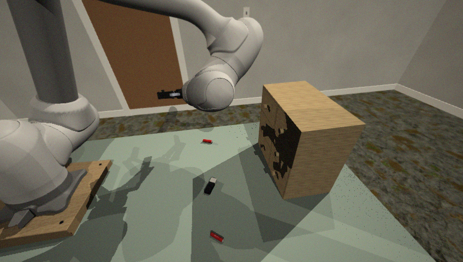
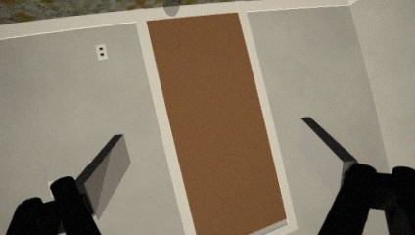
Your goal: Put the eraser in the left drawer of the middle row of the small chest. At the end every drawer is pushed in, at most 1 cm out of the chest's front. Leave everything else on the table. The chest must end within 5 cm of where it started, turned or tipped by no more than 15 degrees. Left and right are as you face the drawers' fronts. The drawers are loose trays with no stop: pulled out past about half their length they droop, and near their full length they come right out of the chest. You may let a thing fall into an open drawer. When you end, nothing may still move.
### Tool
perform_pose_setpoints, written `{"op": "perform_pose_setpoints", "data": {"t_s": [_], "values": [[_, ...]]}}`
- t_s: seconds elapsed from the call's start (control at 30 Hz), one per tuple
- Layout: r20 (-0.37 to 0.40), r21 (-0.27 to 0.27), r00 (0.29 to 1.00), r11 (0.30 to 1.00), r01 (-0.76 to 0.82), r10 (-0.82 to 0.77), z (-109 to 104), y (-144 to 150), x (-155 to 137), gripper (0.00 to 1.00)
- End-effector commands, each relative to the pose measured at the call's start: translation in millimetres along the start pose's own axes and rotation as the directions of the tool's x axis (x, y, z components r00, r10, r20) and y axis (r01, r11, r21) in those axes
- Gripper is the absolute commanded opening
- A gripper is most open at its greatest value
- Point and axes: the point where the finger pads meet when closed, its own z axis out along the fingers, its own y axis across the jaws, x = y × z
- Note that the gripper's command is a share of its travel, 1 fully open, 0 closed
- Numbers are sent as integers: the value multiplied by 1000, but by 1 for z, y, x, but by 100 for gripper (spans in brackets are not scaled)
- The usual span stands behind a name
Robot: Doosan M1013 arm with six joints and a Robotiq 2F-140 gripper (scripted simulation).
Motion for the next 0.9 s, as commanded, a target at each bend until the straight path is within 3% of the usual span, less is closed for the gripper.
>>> {"op": "perform_pose_setpoints", "data": {"t_s": [0.0,0.03,0.07,0.13,0.2,0.23,0.27,0.33,0.37,0.43,0.47,0.5,0.53,0.57,0.6,0.63,0.7,0.77,0.8,0.87], "values": [[-171,-91,964,977,191,-204,-20,12,10,100],[-209,-117,945,965,233,-253,-20,12,10,100],[-244,-149,922,951,272,-302,-39,13,13,100],[-308,-211,864,914,345,-397,-39,13,13,100],[-308,-211,864,914,345,-397,-39,13,13,100],[-383,-315,758,846,431,-529,-62,12,14,100],[-396,-343,731,828,444,-556,-89,10,12,100],[-422,-399,664,785,475,-617,-89,10,12,100],[-436,-441,617,753,487,-655,-117,6,5,100],[-455,-519,515,686,510,-727,-117,6,5,100],[-460,-561,463,652,510,-758,-146,1,-4,100],[-460,-600,408,615,512,-788,-146,1,-4,100],[-458,-642,354,579,504,-816,-172,-2,-15,100],[-452,-679,296,540,497,-842,-172,-2,-15,100],[-443,-718,241,502,482,-864,-194,-6,-26,100],[-430,-753,184,463,467,-884,-194,-6,-26,100],[-395,-821,75,388,419,-916,-223,-9,-43,100],[-395,-821,75,388,419,-916,-223,-9,-43,100],[-370,-855,14,346,387,-929,-229,-10,-48,100],[-364,-861,2,338,380,-931,-233,-11,-50,100]]}}
